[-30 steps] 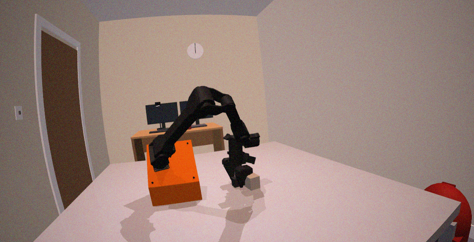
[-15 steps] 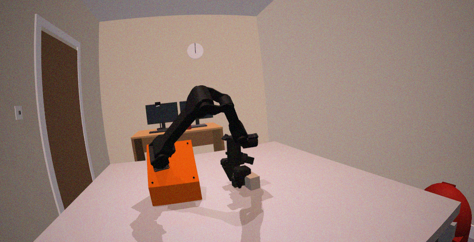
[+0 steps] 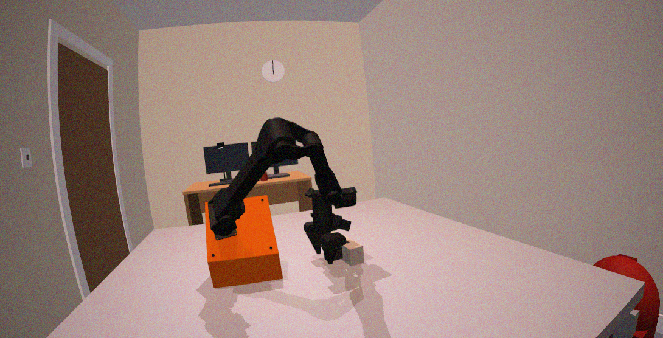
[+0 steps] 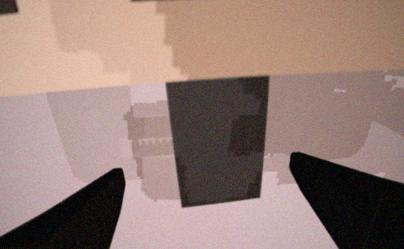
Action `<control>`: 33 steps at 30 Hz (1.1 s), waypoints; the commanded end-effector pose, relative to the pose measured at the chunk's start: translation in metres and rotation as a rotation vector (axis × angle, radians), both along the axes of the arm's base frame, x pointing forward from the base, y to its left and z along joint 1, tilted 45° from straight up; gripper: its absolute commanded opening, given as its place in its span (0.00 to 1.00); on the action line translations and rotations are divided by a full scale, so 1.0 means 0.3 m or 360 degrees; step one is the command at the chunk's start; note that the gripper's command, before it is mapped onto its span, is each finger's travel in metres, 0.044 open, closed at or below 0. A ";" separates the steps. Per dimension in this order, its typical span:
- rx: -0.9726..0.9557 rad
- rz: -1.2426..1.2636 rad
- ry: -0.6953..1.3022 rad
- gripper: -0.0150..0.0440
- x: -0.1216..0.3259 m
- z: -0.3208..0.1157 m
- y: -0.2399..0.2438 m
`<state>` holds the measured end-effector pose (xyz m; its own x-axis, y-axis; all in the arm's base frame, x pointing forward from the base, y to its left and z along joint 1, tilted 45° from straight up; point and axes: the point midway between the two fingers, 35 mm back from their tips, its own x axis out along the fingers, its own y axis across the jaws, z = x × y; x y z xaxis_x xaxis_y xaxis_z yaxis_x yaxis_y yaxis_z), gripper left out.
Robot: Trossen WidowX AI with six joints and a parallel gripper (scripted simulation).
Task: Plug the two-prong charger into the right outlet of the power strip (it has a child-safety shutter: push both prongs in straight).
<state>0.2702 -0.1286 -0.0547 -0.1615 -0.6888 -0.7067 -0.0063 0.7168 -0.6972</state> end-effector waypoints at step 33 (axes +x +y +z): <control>0.0014 0.0042 -0.0028 1.00 -0.107 0.017 0.016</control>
<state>0.2361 -0.1264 -0.0523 -0.1578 -0.6884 -0.7080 -0.0084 0.7179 -0.6961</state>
